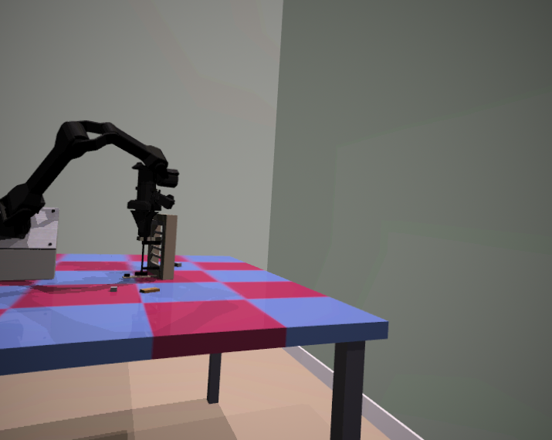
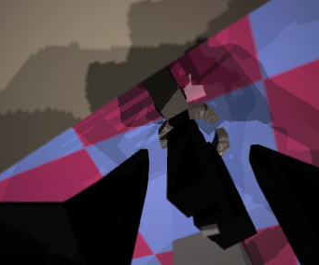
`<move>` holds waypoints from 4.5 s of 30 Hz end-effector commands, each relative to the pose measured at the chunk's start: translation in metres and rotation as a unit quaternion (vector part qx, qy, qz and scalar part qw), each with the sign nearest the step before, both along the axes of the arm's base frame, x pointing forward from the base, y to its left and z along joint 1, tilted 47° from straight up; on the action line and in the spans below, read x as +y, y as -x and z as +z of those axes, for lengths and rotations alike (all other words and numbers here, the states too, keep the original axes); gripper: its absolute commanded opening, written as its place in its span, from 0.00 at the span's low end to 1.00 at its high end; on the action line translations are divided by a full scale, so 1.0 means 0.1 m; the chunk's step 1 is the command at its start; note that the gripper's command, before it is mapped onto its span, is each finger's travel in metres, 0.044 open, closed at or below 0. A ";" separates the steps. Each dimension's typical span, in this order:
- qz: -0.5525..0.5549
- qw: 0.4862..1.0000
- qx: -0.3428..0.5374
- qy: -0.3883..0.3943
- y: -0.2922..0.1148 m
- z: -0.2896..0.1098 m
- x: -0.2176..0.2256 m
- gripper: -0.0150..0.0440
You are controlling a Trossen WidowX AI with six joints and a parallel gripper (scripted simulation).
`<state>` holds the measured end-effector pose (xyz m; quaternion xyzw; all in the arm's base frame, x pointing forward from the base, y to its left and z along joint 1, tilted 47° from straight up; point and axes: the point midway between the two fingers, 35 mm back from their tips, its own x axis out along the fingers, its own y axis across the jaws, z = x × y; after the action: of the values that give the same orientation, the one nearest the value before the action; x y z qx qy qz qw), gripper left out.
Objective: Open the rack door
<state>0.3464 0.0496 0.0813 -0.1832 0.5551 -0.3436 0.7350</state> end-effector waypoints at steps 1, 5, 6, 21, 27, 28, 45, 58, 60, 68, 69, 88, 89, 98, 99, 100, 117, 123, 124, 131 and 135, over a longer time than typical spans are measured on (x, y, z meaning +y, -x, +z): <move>0.062 0.996 0.063 0.012 0.00 0.00 0.00 0.74; 0.130 0.982 0.132 0.026 0.00 0.00 0.00 0.74; 0.146 0.977 0.150 0.030 0.00 0.00 0.00 0.74; 0.382 0.834 0.391 0.081 0.00 0.00 0.00 0.74; 0.463 0.743 0.474 0.098 0.00 0.00 0.00 0.74; 0.475 0.726 0.486 0.101 0.00 0.00 0.00 0.74; 0.621 0.438 0.636 0.132 0.00 0.00 0.00 0.74; 0.621 0.438 0.636 0.132 0.00 0.00 0.00 0.65; 0.621 0.438 0.636 0.132 0.00 0.00 0.00 0.63; 0.621 0.438 0.636 0.132 0.00 0.00 0.00 0.54; 0.621 0.438 0.636 0.132 0.00 0.00 0.00 0.52; 0.621 0.438 0.636 0.132 0.00 0.00 0.00 0.31; 0.621 0.438 0.636 0.132 0.00 0.00 0.00 0.30; 0.610 0.470 0.625 0.130 0.02 -0.01 0.00 0.28; 0.607 0.479 0.621 0.129 0.03 -0.01 0.01 0.28; 0.603 0.488 0.618 0.128 0.04 -0.02 0.01 0.28; 0.541 0.622 0.554 0.114 0.21 -0.07 0.02 0.28; 0.518 0.662 0.530 0.109 0.30 -0.11 0.04 0.28; 0.514 0.669 0.526 0.108 0.32 -0.11 0.04 0.28; 0.487 0.710 0.499 0.102 0.43 -0.17 0.07 0.28; 0.471 0.732 0.483 0.099 0.50 -0.20 0.09 0.28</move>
<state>0.2987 0.0571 0.0633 -0.6474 0.6386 0.1491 0.3884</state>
